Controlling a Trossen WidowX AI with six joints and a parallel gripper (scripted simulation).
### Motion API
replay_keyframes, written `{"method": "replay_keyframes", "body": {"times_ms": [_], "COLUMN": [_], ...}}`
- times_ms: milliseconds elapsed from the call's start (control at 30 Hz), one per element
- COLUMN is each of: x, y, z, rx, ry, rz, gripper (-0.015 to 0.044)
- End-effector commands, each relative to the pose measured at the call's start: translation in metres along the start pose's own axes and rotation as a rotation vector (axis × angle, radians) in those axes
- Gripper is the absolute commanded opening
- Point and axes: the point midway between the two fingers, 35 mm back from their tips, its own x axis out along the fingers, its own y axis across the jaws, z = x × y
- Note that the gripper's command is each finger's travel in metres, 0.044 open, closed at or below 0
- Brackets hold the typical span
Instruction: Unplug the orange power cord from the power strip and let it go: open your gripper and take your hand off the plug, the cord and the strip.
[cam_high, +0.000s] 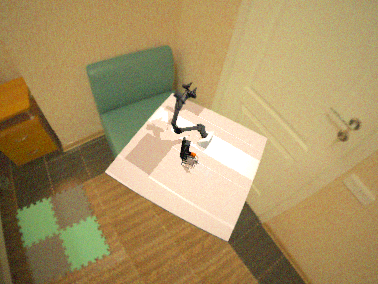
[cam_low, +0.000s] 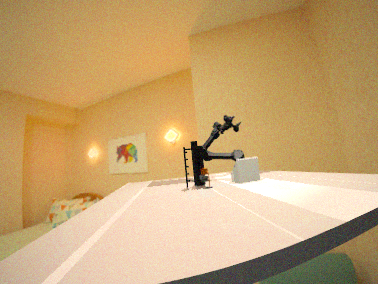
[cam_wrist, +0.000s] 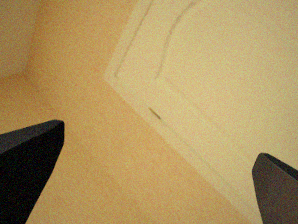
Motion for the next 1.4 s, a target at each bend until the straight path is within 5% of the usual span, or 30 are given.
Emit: {"method": "replay_keyframes", "body": {"times_ms": [0,267,633,1033,1367], "x": [0.002,0.043,0.026,-0.110,-0.272], "y": [-0.001,-0.040,-0.086,-0.132,-0.191], "z": [0.002,0.081,0.237,0.377,0.410], "rx": [-0.004,-0.266,-0.666,-0.762,-0.458], "ry": [-0.009,-0.331,-0.741,-0.881,-0.564], "rz": [-0.005,-0.194,-0.699,-1.501,-2.087], "gripper": [0.0374,0.0164,0.0160,0.0160,0.0160]}}
